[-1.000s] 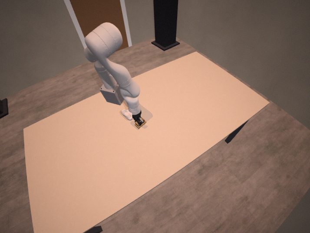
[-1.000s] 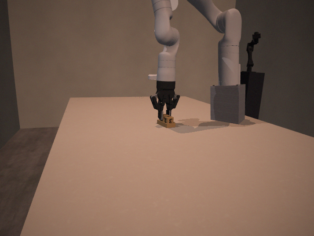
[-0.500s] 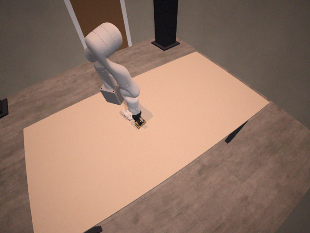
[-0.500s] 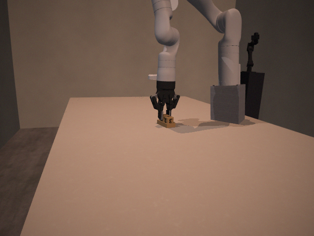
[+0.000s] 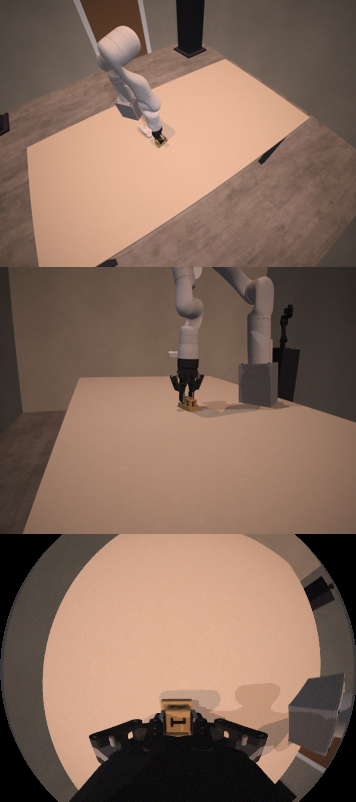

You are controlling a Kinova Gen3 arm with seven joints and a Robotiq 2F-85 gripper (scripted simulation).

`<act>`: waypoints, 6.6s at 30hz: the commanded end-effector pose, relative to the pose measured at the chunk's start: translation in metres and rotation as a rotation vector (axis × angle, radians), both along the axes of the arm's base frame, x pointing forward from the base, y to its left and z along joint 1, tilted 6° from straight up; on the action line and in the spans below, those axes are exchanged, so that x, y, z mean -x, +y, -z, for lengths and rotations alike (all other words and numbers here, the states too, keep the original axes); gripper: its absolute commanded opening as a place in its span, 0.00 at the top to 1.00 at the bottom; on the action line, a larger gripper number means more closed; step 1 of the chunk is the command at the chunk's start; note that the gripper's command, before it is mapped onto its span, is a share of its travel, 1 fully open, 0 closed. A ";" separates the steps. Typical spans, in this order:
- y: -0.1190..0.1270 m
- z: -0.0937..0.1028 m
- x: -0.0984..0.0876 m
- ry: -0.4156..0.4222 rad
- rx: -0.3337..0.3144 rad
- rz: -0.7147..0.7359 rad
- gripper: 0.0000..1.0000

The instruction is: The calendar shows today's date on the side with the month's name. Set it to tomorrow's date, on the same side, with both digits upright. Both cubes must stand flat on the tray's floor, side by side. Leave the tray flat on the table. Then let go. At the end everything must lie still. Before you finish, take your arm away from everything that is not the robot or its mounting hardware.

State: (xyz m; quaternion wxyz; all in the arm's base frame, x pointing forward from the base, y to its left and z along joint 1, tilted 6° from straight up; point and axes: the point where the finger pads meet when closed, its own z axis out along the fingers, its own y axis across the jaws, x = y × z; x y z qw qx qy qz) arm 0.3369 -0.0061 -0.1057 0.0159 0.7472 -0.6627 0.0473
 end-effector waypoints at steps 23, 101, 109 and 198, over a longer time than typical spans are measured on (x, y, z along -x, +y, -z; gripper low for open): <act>0.000 0.000 -0.003 -0.007 0.002 0.000 0.74; 0.009 -0.075 0.004 -0.004 -0.006 -0.001 0.54; 0.009 -0.084 0.004 -0.003 -0.006 -0.001 0.54; 0.016 -0.160 0.007 -0.004 -0.005 0.001 0.00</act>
